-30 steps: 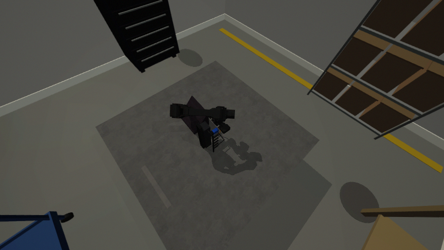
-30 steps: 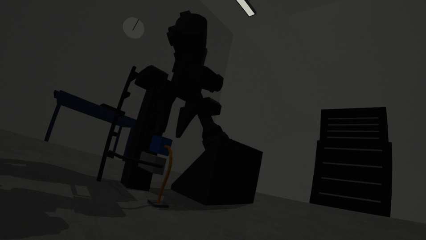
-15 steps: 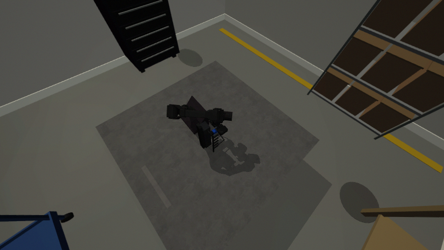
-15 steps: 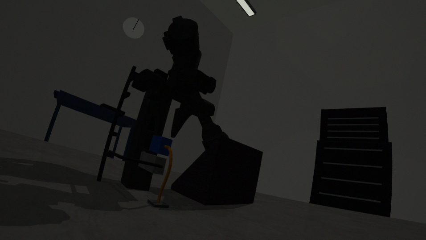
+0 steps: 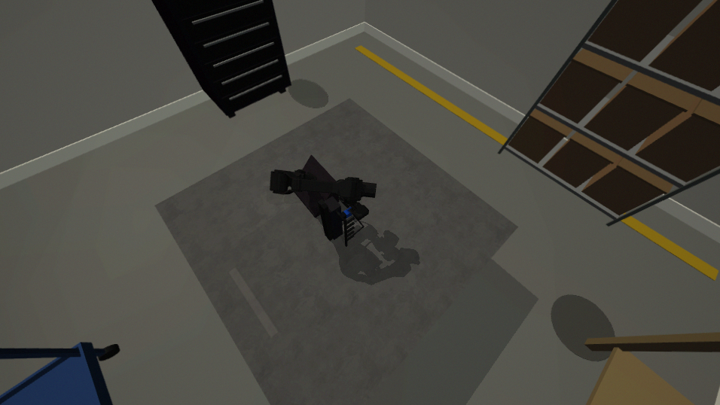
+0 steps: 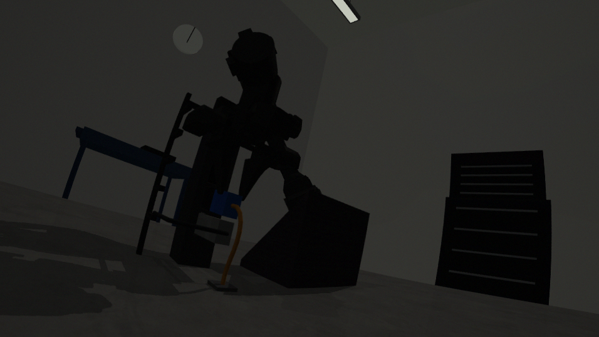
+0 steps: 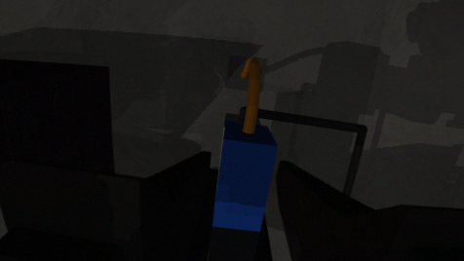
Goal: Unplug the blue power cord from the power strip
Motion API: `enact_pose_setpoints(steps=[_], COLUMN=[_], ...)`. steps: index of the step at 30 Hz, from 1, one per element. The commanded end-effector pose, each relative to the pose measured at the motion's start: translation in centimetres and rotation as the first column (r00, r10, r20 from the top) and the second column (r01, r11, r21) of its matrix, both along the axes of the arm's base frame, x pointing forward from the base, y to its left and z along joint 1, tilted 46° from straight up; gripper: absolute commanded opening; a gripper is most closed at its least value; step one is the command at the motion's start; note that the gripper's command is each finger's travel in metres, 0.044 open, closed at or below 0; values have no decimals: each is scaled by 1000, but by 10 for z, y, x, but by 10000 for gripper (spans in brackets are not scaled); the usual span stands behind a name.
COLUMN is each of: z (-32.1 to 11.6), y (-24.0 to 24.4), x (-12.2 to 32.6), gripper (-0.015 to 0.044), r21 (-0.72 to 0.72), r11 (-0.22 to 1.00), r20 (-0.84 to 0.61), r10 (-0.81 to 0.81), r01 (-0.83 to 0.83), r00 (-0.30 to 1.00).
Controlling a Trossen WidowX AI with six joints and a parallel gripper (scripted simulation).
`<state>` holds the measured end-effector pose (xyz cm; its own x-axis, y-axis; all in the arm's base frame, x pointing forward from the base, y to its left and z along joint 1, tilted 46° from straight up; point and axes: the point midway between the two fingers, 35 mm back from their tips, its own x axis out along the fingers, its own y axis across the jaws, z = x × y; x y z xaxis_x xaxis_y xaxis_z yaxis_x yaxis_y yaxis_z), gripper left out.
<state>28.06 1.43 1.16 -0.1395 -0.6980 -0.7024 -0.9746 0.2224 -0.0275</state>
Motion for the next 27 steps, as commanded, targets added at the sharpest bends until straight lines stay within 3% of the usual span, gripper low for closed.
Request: enact_pose_setpoints(steps=[1, 5, 13, 27], z=[-1, 0, 0, -12], y=[-3, 0, 0, 12], x=[-1, 0, 0, 5], gripper=[160, 55, 2, 0], r21=[-6, 0, 0, 1], r11=[1000, 1000, 1000, 1000], r20=[-4, 0, 0, 0], r10=[2, 0, 0, 1], r01=[-2, 0, 0, -1], r00=[1000, 1000, 1000, 1000])
